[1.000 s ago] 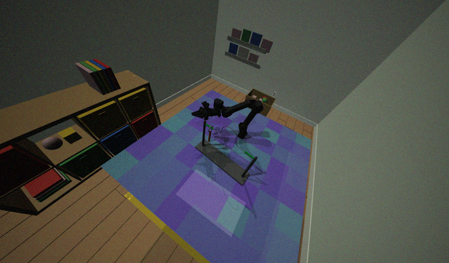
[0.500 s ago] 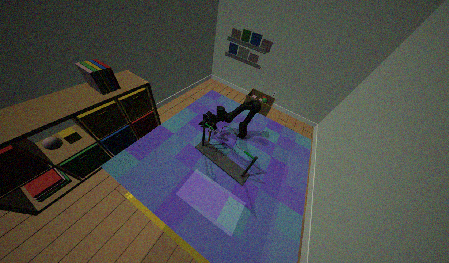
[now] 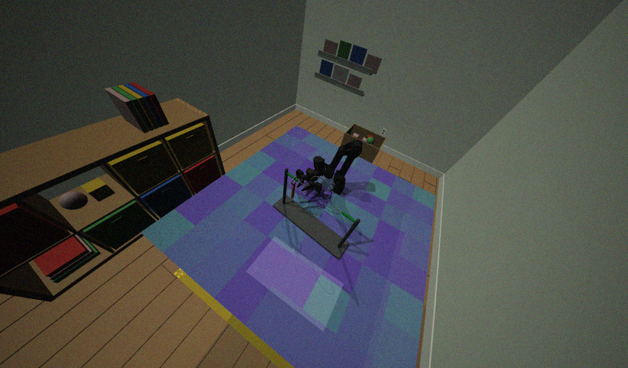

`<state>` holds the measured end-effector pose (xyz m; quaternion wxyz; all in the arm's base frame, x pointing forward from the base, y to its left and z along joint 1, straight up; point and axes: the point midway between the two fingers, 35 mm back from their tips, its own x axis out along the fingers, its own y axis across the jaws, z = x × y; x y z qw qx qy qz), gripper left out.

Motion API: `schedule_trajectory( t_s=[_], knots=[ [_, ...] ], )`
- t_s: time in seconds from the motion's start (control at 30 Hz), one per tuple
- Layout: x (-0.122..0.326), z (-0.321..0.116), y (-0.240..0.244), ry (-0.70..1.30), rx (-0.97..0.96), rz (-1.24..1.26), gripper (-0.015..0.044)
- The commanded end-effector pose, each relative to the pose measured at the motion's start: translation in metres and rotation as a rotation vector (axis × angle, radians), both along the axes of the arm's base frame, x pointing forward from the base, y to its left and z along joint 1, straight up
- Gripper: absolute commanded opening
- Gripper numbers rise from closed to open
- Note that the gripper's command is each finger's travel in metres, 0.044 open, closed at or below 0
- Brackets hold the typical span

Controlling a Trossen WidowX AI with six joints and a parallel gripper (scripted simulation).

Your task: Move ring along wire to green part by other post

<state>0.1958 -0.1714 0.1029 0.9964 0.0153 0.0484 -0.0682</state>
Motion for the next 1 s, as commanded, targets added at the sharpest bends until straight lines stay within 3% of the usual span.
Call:
schedule_trajectory(
  t_s=[0.0, 0.53, 0.97],
  knots=[
    [-0.007, -0.006, 0.018, -0.003, -0.032, 0.046, 0.016],
    [0.042, 0.041, 0.016, -0.1, -0.047, 0.028, 0.016],
    [0.054, 0.043, 0.013, -0.103, -0.047, 0.027, 0.016]
  ],
)
